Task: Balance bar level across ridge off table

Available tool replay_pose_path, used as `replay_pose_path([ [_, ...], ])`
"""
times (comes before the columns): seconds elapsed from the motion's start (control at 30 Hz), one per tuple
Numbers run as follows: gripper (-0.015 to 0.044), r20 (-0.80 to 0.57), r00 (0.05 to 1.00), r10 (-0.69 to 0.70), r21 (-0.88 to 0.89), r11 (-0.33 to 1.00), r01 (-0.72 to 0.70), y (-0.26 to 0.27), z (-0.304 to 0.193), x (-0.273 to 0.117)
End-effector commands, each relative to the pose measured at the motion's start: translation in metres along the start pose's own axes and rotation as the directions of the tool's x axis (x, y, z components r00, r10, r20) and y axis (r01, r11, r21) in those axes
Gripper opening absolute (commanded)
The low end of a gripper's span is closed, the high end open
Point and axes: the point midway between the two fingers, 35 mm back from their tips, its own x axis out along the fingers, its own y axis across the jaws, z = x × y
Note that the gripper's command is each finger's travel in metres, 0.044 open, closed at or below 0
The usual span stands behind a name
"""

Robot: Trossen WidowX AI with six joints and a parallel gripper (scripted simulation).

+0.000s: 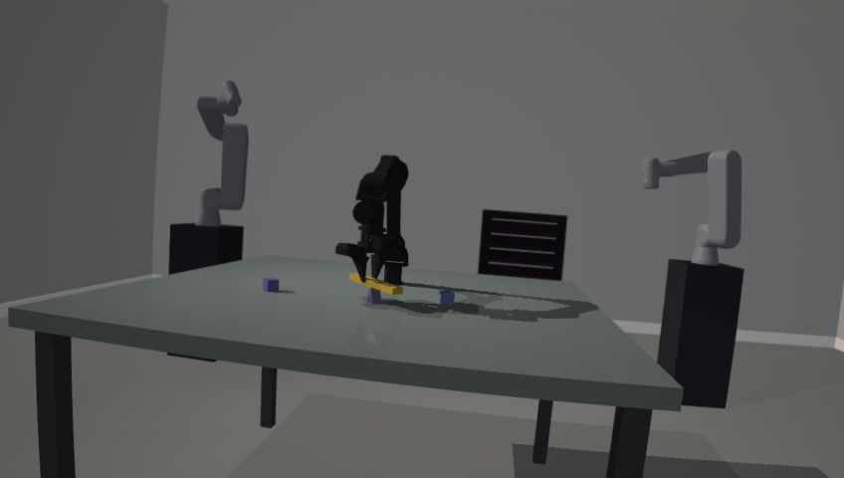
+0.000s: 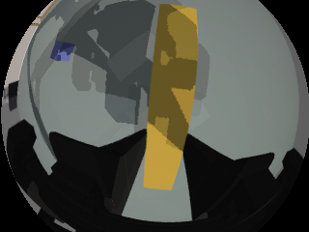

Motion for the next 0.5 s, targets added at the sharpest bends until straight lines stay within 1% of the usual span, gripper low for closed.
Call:
replay_pose_path([
  [0.0,0.0,0.001,1.0,0.002,0.003,1.0,-0.002,0.0001,0.0003,0.0012],
  [0.47,0.0,0.001,1.0,0.002,0.003,1.0,-0.002,0.0003,0.0001,0.0025],
])
